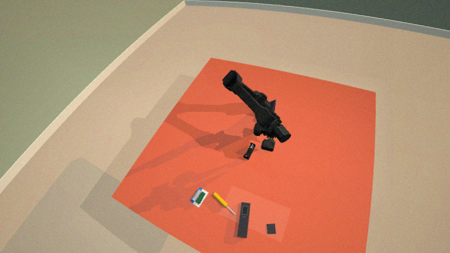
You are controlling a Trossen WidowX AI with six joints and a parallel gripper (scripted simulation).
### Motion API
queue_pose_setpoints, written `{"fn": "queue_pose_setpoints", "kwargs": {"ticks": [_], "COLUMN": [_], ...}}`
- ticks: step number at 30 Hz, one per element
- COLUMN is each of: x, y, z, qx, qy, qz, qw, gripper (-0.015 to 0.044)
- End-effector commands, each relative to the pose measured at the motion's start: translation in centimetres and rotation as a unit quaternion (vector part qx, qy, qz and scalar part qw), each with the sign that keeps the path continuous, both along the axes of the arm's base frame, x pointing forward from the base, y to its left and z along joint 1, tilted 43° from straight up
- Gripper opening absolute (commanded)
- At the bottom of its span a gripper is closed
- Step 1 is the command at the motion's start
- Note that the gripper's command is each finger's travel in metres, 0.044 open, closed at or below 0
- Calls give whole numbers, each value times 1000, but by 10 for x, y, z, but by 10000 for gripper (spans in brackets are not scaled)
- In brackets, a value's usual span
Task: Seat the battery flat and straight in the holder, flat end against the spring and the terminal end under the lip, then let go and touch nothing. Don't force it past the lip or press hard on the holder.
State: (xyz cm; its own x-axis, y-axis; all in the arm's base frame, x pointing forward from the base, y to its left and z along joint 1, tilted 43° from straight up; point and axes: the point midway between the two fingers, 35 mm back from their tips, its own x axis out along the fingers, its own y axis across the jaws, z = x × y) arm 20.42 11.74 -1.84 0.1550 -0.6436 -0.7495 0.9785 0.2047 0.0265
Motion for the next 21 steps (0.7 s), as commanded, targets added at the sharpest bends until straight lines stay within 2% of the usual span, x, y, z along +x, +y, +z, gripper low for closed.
{"fn": "queue_pose_setpoints", "kwargs": {"ticks": [1, 21], "x": [-3, 0], "y": [-22, -30], "z": [-11, -21], "qx": [30, 31], "qy": [-155, -155], "qz": [-179, -179], "qw": [971, 971], "gripper": [230, 230]}}
